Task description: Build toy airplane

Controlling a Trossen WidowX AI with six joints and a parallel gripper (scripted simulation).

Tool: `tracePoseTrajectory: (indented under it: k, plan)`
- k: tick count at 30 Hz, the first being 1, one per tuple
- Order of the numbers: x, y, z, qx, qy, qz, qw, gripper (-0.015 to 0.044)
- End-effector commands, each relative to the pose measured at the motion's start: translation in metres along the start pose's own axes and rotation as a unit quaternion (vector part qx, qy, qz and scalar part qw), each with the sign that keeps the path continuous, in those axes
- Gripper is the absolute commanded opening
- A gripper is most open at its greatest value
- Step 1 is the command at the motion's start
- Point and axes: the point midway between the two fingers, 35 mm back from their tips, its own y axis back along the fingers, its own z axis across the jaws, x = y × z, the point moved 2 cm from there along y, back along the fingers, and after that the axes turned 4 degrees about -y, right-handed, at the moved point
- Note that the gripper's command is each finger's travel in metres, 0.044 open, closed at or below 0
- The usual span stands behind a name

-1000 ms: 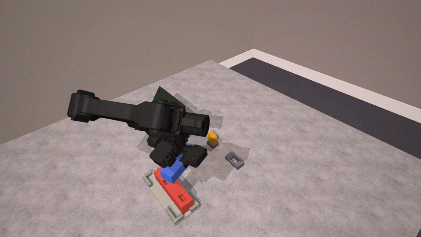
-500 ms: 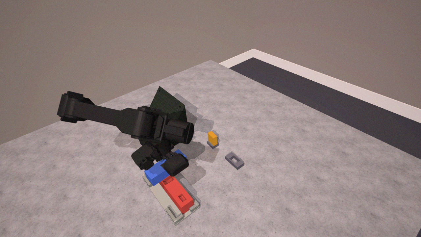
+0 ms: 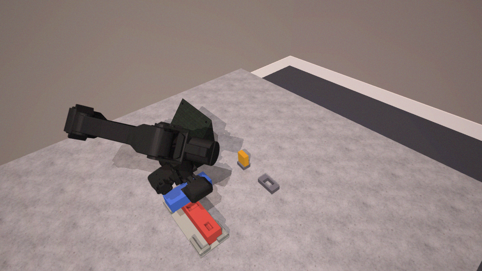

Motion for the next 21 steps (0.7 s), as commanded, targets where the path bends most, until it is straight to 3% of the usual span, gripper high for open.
tracePoseTrajectory:
  k: [1, 21]
  plan:
    - [0.0, 0.0, 0.0, -0.002, -0.003, -0.001, 1.0, 0.0197]
    - [-0.001, -0.025, 0.002, -0.002, -0.004, -0.001, 1.0, 0.0197]
